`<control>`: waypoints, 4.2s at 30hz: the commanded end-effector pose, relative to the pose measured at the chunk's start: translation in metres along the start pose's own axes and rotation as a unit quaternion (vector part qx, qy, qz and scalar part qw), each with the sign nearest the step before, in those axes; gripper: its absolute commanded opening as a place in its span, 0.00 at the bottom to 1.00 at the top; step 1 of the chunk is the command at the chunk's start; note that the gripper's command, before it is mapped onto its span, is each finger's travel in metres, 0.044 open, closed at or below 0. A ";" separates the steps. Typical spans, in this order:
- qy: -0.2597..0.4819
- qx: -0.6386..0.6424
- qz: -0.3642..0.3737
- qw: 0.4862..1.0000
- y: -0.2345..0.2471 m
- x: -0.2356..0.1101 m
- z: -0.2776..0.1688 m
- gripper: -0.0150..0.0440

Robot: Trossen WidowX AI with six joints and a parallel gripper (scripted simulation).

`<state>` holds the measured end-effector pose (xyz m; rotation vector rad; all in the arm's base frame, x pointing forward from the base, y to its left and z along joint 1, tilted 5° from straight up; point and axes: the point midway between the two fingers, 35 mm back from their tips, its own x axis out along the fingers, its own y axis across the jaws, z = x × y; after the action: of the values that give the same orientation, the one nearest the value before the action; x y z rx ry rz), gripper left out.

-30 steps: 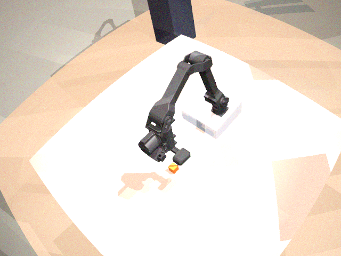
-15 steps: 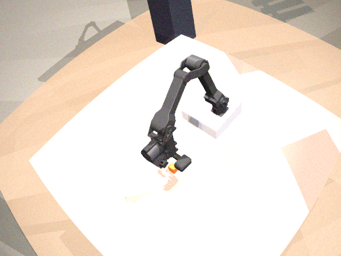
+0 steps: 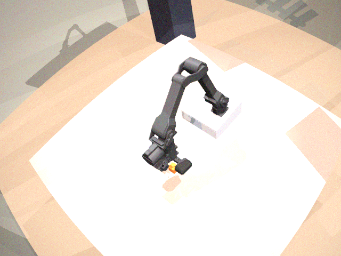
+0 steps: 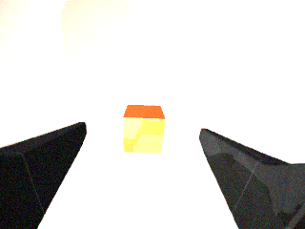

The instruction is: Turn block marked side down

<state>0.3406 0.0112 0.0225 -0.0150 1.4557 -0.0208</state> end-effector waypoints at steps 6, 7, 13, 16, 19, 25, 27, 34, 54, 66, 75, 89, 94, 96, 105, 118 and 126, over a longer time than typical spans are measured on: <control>0.005 -0.002 0.001 1.000 0.000 0.011 -0.003 0.91; 0.005 -0.002 0.001 1.000 0.000 0.011 -0.003 0.87; 0.005 -0.002 0.001 1.000 0.000 0.011 -0.003 0.60; 0.005 -0.002 0.001 1.000 0.000 0.011 -0.003 0.47; 0.005 -0.002 0.001 1.000 0.000 0.011 -0.003 0.43; 0.005 -0.002 0.001 1.000 0.000 0.011 -0.003 0.36; 0.005 -0.002 0.001 1.000 0.000 0.011 -0.003 0.34; 0.004 -0.002 0.001 1.000 0.000 0.000 -0.002 0.25; -0.097 -0.002 0.001 0.995 0.001 -0.009 0.000 0.25; -0.193 -0.002 0.001 0.981 0.001 -0.007 -0.003 0.25; -0.252 -0.001 0.002 0.968 0.000 -0.009 -0.008 0.25; -0.324 -0.002 0.002 0.946 0.002 0.016 0.005 0.25; -0.354 -0.002 0.002 0.935 0.002 0.023 0.006 0.25; -0.366 -0.002 0.002 0.931 0.002 0.025 0.006 0.25; -0.420 -0.002 0.002 0.908 0.002 0.029 0.002 0.25; -0.490 -0.001 0.002 0.872 0.000 0.021 -0.011 0.25; -0.501 -0.001 0.002 0.866 0.000 0.018 -0.011 0.25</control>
<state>0.3331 0.0114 0.0033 -0.0162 0.4105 -0.0038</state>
